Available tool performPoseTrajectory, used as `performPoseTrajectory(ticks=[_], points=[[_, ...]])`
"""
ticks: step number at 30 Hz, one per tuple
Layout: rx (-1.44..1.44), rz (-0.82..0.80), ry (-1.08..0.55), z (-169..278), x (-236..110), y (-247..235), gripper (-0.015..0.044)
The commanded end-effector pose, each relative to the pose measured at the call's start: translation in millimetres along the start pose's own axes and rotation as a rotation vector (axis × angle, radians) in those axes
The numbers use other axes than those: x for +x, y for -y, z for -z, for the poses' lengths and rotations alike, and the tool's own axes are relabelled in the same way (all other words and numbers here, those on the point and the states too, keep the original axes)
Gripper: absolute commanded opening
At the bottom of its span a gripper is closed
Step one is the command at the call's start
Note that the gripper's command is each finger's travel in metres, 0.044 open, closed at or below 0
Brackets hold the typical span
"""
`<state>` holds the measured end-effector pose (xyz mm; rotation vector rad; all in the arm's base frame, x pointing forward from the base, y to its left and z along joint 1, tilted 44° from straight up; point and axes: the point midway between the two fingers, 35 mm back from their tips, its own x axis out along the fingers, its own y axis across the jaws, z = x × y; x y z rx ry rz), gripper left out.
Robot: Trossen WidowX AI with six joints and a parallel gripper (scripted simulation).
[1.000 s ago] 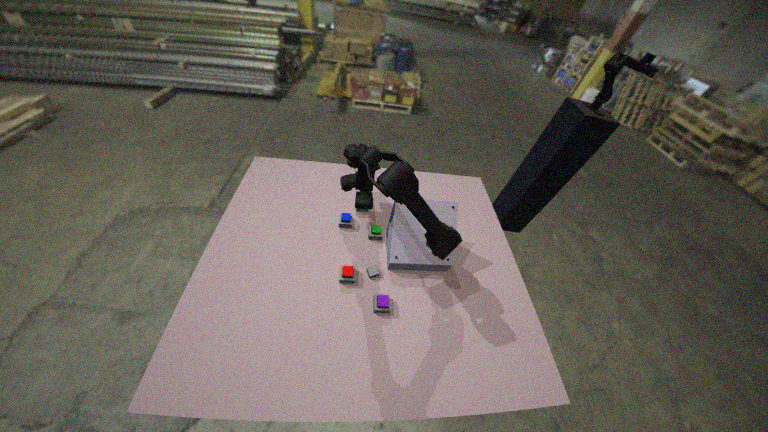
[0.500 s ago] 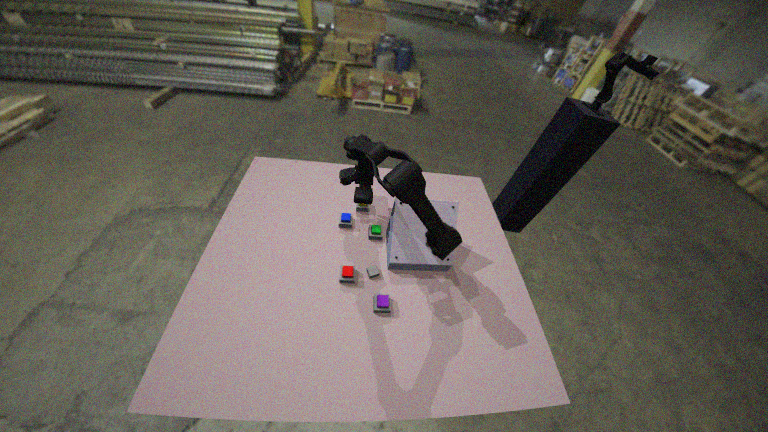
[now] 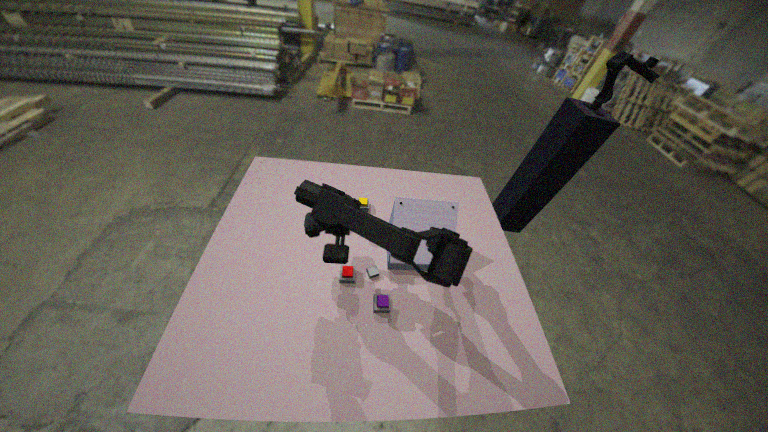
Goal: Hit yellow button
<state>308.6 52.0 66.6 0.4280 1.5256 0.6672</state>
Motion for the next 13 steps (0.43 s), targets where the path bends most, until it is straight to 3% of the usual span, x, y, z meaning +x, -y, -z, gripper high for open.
performPoseTrajectory(ticks=[1, 7, 13], points=[[0.004, -0.025, 0.002, 19, -9, -67, 0.0400], [-0.004, -0.075, -0.013, 68, -19, -151, 0.0400], [-0.004, -0.078, -0.015, 71, -20, -155, 0.0400]])
